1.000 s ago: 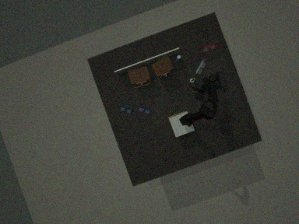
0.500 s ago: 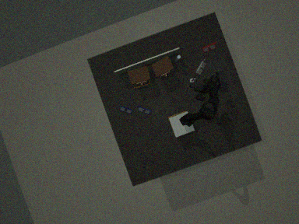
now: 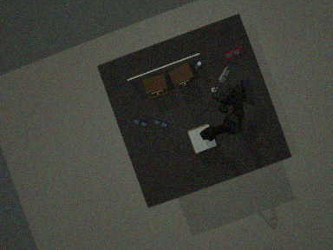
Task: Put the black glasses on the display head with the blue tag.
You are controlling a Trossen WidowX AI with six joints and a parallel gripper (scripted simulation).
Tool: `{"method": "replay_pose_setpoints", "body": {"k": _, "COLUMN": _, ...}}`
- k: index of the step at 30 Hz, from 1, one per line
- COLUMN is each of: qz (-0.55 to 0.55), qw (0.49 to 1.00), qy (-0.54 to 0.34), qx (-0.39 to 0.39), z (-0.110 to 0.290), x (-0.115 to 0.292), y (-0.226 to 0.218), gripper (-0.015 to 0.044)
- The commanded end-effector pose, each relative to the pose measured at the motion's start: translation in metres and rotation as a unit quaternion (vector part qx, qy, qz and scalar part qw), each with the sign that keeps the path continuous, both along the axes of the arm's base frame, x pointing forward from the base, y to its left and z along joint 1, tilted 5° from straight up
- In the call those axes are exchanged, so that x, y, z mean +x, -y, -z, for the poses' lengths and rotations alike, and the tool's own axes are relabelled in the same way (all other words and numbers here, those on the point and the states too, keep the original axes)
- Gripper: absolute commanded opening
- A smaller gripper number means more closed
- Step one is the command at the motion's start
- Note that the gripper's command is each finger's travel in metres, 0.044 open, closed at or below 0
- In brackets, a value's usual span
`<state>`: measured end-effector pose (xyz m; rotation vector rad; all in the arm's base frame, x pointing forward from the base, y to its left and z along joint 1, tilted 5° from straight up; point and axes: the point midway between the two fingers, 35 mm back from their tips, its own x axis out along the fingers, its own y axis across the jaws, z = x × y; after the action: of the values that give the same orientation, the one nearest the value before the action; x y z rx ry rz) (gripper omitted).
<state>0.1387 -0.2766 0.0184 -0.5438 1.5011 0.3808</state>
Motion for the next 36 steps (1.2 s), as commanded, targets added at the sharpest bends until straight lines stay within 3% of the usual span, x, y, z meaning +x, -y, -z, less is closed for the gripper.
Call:
{"method": "replay_pose_setpoints", "body": {"k": 1, "qz": 0.0, "qw": 1.0, "qy": 0.001, "qx": -0.001, "z": 0.0, "x": 0.001, "y": 0.0, "gripper": 0.0}}
{"method": "replay_pose_setpoints", "body": {"k": 17, "qz": 0.0, "qw": 1.0, "qy": 0.002, "qx": 0.0, "z": -0.001, "x": 0.007, "y": -0.004, "gripper": 0.0}}
{"method": "replay_pose_setpoints", "body": {"k": 27, "qz": 0.0, "qw": 1.0, "qy": 0.002, "qx": 0.0, "z": -0.058, "x": 0.008, "y": -0.012, "gripper": 0.0}}
{"method": "replay_pose_setpoints", "body": {"k": 36, "qz": 0.019, "qw": 1.0, "qy": 0.004, "qx": 0.002, "z": -0.059, "x": 0.02, "y": -0.025, "gripper": 0.0}}
